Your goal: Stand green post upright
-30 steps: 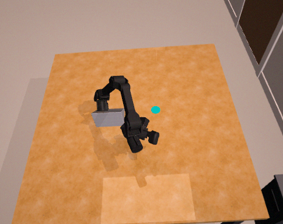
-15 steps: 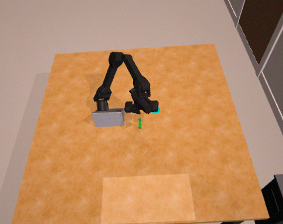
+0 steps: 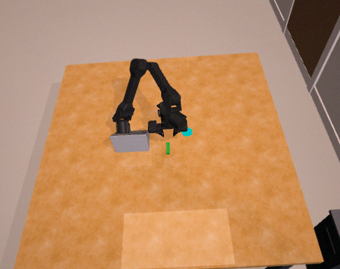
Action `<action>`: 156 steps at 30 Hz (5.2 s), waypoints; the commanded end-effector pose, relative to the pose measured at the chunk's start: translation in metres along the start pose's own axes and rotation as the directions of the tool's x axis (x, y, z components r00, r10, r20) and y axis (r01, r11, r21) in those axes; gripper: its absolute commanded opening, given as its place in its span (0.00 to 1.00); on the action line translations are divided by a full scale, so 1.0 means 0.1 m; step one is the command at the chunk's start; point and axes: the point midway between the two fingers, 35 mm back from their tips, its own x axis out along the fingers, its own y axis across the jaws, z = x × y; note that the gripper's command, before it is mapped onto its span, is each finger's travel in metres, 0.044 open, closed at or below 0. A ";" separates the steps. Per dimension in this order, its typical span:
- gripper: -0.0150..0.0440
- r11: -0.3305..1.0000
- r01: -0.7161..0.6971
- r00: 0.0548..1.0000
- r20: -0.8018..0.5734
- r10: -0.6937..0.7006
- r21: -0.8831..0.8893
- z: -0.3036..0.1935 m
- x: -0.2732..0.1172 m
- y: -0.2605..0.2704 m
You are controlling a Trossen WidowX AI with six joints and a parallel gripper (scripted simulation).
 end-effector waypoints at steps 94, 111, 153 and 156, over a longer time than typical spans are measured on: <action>0.29 0.718 -0.006 1.000 0.021 -0.012 0.696 0.29 -0.40 -0.36; 0.29 0.353 -0.016 1.000 0.022 -0.013 0.936 0.48 -0.46 -0.60; 0.29 -0.361 -0.009 1.000 0.002 -0.021 0.932 0.86 -0.48 -0.96; 0.29 -0.358 0.004 1.000 -0.014 -0.026 0.934 0.85 -0.46 -0.96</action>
